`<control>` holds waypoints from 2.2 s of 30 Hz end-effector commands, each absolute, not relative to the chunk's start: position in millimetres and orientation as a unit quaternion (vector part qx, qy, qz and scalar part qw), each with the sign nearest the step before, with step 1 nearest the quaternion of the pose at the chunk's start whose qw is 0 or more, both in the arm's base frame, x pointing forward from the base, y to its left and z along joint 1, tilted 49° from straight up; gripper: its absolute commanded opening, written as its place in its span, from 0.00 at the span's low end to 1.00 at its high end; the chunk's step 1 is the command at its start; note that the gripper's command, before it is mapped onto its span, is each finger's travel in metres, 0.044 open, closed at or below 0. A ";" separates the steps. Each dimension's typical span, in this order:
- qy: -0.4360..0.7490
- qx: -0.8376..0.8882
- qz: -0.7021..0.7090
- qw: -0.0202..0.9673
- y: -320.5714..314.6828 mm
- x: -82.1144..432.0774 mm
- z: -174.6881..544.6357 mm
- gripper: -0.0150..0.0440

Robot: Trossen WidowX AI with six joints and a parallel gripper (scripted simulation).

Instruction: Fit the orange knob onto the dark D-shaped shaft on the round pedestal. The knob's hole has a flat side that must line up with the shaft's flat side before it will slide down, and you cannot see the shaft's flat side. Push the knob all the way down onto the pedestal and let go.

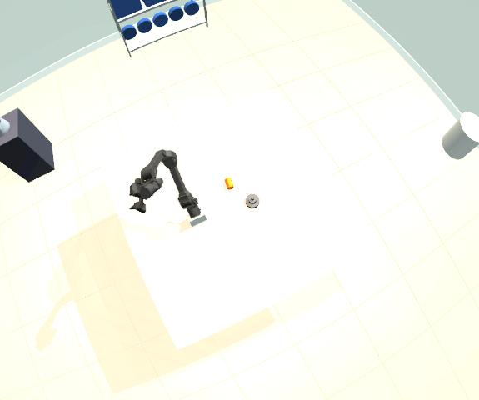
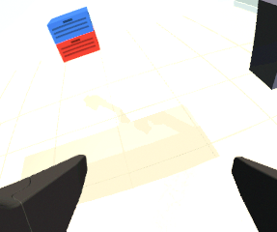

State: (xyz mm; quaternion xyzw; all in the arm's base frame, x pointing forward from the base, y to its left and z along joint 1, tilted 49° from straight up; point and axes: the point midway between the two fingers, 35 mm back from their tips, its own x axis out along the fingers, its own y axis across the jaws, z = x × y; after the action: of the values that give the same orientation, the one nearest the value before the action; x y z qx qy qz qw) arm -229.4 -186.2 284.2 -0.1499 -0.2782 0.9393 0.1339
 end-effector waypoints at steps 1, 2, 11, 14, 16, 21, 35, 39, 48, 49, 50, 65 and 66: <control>-0.278 -0.152 0.939 0.131 -187.2 -228.6 283.2 0.98; -0.279 -0.158 0.939 0.123 -190.0 -226.1 280.1 1.00; -0.302 -0.285 0.908 -0.062 -246.6 -147.8 212.2 1.00; -0.311 -0.341 0.875 -0.145 -265.8 -93.8 182.8 1.00; -0.321 -0.375 0.848 -0.192 -271.4 -57.5 166.0 1.00; -0.359 -0.458 0.762 -0.284 -262.7 35.1 130.1 1.00; -0.549 -0.618 0.446 -0.343 -88.0 232.2 86.1 1.00; -0.613 -0.635 0.361 -0.302 -17.7 253.3 89.0 1.00; -0.679 -0.640 0.284 -0.222 57.4 258.6 98.5 1.00; -0.679 -0.640 0.284 -0.222 57.4 258.6 98.5 1.00; -0.679 -0.640 0.284 -0.222 57.4 258.6 98.5 1.00; -0.679 -0.640 0.284 -0.222 82.5 256.4 76.1 1.00; -0.679 -0.640 0.284 -0.222 83.7 256.3 75.0 1.00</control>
State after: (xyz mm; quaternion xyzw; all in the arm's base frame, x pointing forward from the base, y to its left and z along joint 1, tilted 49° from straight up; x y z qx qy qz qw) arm 257.4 79.5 78.2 -0.6392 -0.6788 0.2828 -0.2251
